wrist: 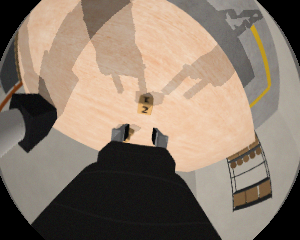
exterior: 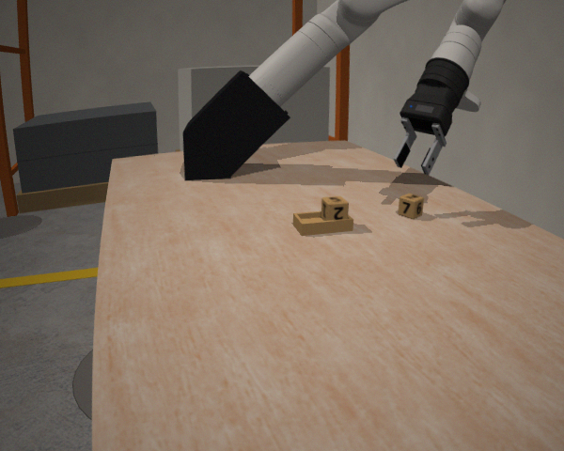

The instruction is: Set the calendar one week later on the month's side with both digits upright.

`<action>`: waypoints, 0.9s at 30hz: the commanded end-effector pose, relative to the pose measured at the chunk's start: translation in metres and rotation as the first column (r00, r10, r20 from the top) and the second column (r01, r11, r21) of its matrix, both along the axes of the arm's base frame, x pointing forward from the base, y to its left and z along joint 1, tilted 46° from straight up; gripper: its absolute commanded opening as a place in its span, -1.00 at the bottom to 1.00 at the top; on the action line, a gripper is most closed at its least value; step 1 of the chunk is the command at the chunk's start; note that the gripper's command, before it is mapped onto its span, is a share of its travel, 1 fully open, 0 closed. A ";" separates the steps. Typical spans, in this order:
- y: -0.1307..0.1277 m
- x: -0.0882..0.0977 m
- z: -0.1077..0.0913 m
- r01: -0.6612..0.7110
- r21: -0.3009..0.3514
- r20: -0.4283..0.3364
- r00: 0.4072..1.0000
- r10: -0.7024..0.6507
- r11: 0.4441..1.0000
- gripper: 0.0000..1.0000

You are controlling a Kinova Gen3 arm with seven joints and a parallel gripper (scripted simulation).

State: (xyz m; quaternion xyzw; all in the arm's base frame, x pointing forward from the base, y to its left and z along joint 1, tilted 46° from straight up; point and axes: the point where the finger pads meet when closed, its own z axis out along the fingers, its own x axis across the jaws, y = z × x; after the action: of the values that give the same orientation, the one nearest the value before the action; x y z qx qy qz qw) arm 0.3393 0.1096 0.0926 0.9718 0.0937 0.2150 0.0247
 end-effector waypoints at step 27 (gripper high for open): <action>0.028 0.010 -0.026 0.006 0.006 0.008 1.000 -0.006 1.000 0.74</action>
State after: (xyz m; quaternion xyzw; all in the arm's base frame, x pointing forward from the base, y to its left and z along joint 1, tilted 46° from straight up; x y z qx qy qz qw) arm 0.3470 0.1308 0.0716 0.9715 0.0907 0.2178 0.0237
